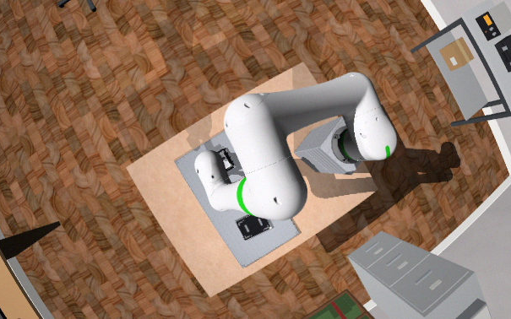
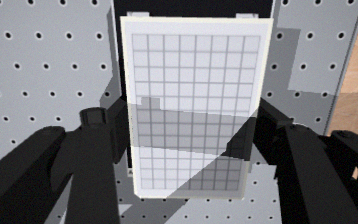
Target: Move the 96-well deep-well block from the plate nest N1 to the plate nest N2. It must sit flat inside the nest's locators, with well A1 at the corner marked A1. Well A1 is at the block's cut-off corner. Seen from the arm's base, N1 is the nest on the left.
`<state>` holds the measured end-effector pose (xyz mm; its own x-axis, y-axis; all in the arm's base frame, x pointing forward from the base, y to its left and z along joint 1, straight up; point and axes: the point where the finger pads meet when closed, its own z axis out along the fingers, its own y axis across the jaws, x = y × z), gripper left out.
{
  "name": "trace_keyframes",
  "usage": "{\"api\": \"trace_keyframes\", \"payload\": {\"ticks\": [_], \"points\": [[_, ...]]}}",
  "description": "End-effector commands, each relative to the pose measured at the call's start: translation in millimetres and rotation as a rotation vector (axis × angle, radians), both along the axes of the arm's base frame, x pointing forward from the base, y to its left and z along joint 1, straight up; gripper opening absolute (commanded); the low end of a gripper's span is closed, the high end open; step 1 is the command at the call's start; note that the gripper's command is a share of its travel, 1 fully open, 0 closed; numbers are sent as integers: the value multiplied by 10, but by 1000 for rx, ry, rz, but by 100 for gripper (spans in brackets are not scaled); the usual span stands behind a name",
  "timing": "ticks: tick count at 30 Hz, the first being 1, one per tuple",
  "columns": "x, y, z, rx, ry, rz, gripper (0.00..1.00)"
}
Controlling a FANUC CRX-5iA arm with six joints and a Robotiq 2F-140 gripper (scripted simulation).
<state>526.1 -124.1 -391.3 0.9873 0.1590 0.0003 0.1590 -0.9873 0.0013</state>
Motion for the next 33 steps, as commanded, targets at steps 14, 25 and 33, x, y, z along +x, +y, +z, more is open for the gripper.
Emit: {"api": "trace_keyframes", "payload": {"ticks": [14,25,33], "points": [[9,-1,-17,0,-1,0,10],[9,-1,-32,0,-1,0,10],[9,-1,-35,0,-1,0,100]]}}
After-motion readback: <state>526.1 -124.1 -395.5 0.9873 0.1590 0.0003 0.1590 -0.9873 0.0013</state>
